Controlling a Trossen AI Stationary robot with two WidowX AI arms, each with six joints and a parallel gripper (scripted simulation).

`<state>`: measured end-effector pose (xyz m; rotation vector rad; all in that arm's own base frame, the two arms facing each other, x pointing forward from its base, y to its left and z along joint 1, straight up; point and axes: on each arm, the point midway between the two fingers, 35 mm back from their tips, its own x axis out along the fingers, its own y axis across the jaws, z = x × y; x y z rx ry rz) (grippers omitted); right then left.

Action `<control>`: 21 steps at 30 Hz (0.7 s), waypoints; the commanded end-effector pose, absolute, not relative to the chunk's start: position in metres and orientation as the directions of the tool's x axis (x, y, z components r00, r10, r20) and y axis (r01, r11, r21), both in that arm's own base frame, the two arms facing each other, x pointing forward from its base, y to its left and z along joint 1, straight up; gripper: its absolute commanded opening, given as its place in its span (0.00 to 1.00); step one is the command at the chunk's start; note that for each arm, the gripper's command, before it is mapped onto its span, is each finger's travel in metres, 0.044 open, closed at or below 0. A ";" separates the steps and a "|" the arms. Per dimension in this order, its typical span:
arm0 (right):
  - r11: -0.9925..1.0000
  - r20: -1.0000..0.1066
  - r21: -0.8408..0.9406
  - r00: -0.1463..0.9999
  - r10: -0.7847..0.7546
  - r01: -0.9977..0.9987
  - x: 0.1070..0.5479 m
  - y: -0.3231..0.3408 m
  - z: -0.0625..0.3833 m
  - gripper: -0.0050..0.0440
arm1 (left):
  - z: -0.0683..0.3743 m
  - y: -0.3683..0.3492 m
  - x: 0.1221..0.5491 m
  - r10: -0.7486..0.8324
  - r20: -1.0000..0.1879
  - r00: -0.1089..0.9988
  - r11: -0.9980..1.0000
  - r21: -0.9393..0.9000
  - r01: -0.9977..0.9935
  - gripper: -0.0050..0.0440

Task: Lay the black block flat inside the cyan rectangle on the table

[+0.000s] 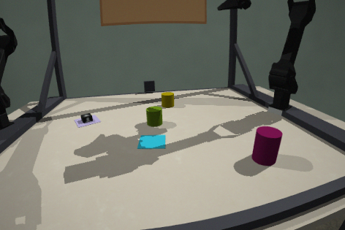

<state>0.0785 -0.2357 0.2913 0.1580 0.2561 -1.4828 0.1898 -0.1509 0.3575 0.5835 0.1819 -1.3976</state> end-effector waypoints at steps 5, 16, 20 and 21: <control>0.084 -0.254 -0.044 0.070 -0.965 0.995 0.078 -0.235 0.297 1.00 | 0.361 -0.151 0.188 -0.873 -0.449 0.192 0.060 0.293 0.954 1.00; 0.084 -0.254 -0.044 0.070 -0.965 0.995 0.078 -0.235 0.297 1.00 | 0.361 -0.151 0.188 -0.873 -0.449 0.192 0.060 0.293 0.954 1.00; 0.093 -0.255 -0.048 0.077 -0.964 0.995 0.079 -0.233 0.296 1.00 | 0.360 -0.151 0.190 -0.869 -0.456 0.193 0.063 0.284 0.957 1.00; 0.104 -0.261 -0.055 0.086 -0.961 0.993 0.080 -0.232 0.294 1.00 | 0.357 -0.152 0.193 -0.864 -0.464 0.194 0.068 0.274 0.959 1.00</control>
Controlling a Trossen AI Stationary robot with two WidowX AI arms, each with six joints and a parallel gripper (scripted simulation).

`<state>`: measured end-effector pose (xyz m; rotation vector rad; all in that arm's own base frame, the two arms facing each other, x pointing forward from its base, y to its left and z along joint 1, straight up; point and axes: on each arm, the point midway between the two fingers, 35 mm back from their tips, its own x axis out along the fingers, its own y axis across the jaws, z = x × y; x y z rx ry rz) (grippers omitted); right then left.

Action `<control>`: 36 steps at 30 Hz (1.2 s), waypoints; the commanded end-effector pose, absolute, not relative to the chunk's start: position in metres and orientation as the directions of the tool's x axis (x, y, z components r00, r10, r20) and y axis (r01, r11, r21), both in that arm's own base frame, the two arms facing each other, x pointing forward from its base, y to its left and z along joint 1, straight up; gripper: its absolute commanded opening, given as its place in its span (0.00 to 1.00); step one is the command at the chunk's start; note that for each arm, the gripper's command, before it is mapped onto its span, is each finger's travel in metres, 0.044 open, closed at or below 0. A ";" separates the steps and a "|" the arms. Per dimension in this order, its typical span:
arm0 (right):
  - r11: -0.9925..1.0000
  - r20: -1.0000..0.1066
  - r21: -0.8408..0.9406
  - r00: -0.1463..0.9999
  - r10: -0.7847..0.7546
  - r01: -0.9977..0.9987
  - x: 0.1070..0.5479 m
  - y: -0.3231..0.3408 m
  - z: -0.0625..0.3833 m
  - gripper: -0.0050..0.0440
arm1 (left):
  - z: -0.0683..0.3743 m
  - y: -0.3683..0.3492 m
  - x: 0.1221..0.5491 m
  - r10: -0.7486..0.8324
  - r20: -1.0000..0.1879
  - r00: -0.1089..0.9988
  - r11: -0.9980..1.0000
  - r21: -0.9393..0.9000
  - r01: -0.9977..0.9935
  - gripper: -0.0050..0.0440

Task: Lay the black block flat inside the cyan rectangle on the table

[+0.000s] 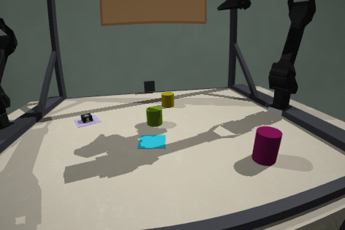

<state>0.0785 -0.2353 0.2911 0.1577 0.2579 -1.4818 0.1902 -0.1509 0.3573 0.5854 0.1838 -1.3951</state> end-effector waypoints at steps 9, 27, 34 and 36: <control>0.300 -0.333 -0.149 0.238 -0.912 0.942 0.091 -0.189 0.278 1.00 | 0.326 -0.164 0.255 -0.718 -0.599 0.353 0.321 0.165 0.933 1.00; 0.605 -0.496 -0.247 0.438 -0.750 0.757 0.112 -0.120 0.249 1.00 | 0.313 -0.204 0.347 -0.453 -0.551 0.701 0.825 0.038 0.564 1.00; 0.693 -0.543 -0.261 0.491 -0.681 0.672 0.121 -0.100 0.240 1.00 | 0.312 -0.209 0.355 -0.426 -0.536 0.729 0.860 0.011 0.510 1.00; 0.721 -0.565 -0.266 0.503 -0.654 0.640 0.124 -0.092 0.236 1.00 | 0.312 -0.210 0.356 -0.421 -0.532 0.735 0.866 0.006 0.501 1.00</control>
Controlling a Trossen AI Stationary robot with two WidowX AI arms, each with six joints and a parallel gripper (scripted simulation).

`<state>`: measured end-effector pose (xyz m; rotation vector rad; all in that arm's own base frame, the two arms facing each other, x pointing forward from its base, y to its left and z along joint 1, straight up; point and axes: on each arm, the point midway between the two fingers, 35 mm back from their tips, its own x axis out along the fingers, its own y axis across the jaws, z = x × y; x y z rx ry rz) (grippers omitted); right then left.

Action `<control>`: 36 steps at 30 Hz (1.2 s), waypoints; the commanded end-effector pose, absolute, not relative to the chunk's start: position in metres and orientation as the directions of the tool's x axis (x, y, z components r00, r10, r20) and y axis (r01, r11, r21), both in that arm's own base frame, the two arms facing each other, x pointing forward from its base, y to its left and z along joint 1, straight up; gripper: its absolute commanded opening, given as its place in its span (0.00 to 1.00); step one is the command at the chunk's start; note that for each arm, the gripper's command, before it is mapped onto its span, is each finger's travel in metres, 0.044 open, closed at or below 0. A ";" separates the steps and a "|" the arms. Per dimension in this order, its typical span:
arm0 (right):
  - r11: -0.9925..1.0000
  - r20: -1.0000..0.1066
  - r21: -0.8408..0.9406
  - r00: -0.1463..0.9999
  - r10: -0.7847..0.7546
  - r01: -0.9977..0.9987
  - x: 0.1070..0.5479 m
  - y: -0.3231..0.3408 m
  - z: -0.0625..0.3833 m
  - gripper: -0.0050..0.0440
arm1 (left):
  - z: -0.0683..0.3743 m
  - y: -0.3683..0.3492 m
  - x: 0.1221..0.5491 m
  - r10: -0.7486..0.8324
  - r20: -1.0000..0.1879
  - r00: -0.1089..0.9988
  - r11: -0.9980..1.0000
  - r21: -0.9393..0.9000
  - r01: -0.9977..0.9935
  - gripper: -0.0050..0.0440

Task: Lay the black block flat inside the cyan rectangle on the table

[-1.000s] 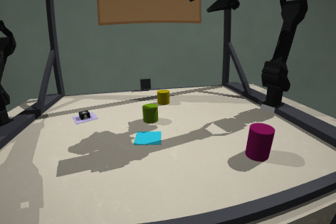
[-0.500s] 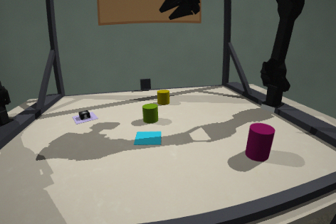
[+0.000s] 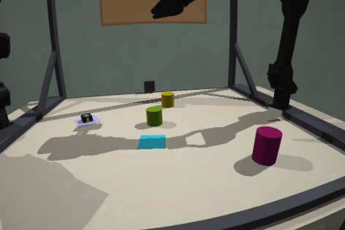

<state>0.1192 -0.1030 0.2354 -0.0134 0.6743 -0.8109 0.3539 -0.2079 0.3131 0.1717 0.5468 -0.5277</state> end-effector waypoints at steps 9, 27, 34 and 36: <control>0.920 -0.722 -0.269 0.573 -0.388 0.284 0.154 -0.023 0.205 1.00 | 0.314 -0.211 0.357 -0.416 -0.522 0.744 0.874 -0.002 0.487 1.00; 0.930 -0.903 -0.085 0.422 0.079 -0.357 0.212 0.095 0.158 1.00 | 0.322 -0.210 0.356 -0.422 -0.508 0.751 0.872 -0.001 0.489 1.00; 0.883 -0.922 -0.031 0.354 0.156 -0.468 0.224 0.118 0.148 1.00 | 0.322 -0.210 0.356 -0.422 -0.508 0.751 0.872 -0.001 0.489 1.00; 0.868 -0.926 -0.015 0.335 0.175 -0.497 0.228 0.124 0.145 1.00 | 0.322 -0.210 0.356 -0.422 -0.508 0.751 0.872 -0.001 0.489 1.00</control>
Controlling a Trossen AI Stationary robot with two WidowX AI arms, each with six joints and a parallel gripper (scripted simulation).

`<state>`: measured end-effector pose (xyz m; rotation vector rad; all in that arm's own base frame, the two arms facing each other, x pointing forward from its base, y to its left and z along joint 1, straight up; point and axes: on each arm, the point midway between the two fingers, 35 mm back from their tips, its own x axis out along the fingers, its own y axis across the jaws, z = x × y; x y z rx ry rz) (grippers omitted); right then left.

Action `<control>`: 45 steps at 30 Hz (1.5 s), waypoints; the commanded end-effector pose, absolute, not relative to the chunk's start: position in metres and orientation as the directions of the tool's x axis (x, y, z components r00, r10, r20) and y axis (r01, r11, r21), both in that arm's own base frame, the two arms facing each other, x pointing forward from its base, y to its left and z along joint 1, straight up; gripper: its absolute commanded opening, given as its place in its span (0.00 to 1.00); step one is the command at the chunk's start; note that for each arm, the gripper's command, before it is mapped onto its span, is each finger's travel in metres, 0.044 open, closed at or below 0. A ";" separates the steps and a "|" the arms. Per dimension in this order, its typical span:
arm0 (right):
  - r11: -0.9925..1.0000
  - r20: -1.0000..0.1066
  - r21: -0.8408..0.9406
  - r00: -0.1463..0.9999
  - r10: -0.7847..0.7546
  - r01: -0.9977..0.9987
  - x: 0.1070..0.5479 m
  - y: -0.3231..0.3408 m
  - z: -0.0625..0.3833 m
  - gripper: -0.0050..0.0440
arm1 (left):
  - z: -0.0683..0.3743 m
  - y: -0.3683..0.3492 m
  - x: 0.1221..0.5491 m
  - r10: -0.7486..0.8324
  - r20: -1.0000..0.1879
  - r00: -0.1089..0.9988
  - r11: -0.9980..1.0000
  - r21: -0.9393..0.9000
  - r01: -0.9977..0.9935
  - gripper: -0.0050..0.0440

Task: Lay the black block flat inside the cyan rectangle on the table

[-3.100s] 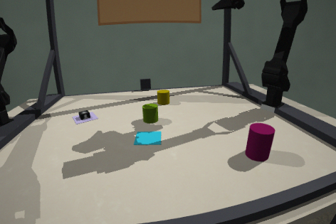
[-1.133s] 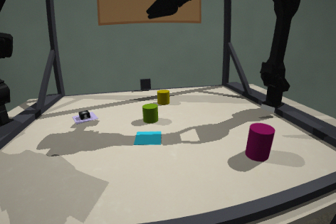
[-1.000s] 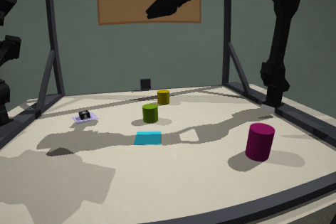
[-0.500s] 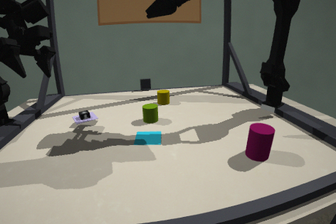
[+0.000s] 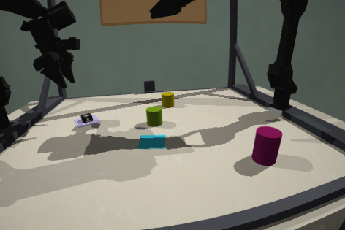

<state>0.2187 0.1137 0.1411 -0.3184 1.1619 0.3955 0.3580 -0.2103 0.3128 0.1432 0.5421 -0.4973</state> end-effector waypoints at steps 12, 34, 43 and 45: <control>0.853 -0.932 -0.001 0.309 0.188 -0.522 0.229 0.129 0.139 1.00 | 0.322 -0.210 0.356 -0.422 -0.508 0.751 0.872 -0.001 0.489 1.00; 0.964 -0.989 0.105 0.126 0.076 0.246 0.248 0.148 0.089 0.63 | 0.322 -0.210 0.356 -0.422 -0.508 0.751 0.872 -0.001 0.489 1.00; 0.837 -0.998 0.051 0.051 0.028 0.544 0.252 0.153 0.066 0.63 | 0.322 -0.210 0.356 -0.422 -0.508 0.751 0.872 -0.001 0.489 1.00; 0.804 -0.999 0.037 0.036 0.020 0.594 0.252 0.155 0.061 0.63 | 0.322 -0.210 0.356 -0.422 -0.508 0.751 0.872 -0.001 0.489 1.00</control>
